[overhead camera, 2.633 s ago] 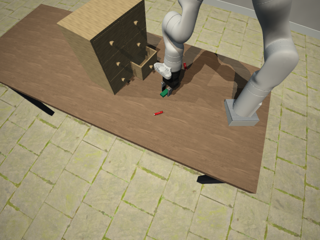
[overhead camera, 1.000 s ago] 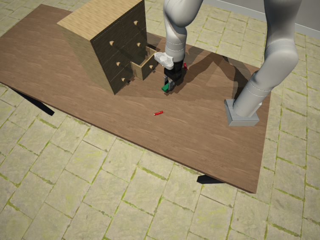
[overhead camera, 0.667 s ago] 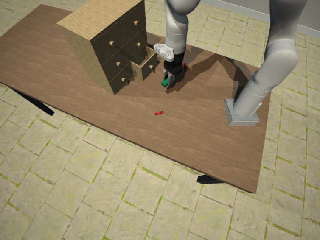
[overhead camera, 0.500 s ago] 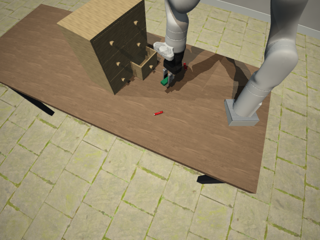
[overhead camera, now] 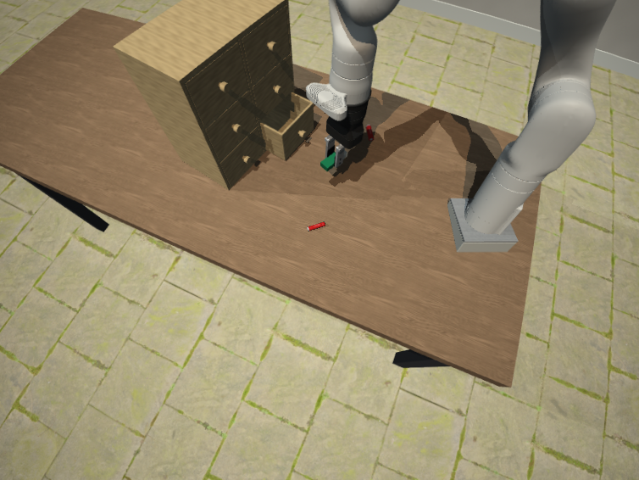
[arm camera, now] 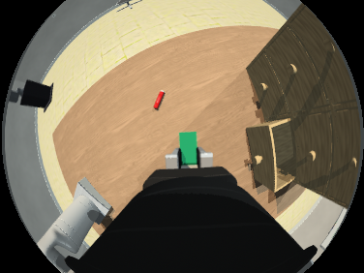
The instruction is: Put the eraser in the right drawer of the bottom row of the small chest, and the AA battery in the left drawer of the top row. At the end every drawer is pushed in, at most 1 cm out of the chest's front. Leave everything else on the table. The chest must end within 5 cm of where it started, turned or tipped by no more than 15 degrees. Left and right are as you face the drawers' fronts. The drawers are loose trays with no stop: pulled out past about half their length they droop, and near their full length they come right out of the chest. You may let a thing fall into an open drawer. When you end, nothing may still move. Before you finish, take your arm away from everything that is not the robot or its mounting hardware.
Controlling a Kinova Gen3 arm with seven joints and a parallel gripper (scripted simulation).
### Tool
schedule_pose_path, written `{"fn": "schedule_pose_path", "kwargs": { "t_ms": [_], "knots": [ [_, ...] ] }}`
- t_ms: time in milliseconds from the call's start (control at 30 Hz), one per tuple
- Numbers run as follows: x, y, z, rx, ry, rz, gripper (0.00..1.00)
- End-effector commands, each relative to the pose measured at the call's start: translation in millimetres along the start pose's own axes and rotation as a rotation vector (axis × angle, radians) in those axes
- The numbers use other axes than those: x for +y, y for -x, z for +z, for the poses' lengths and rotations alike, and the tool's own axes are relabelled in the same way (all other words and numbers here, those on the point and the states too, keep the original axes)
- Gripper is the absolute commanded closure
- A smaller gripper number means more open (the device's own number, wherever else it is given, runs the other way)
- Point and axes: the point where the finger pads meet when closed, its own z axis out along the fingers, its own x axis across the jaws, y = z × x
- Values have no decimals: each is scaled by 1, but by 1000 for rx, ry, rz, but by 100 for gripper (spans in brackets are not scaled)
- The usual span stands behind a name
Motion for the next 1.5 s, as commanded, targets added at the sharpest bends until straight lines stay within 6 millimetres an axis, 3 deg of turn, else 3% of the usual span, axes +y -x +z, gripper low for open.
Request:
{"fn": "schedule_pose_path", "kwargs": {
  "t_ms": [0,700,1467],
  "knots": [
    [-1,0,-1,1,-1,3,55],
    [-4,-3,0,-4,0,93,55],
    [-15,-13,3,-21,6,406,55]
  ]
}}
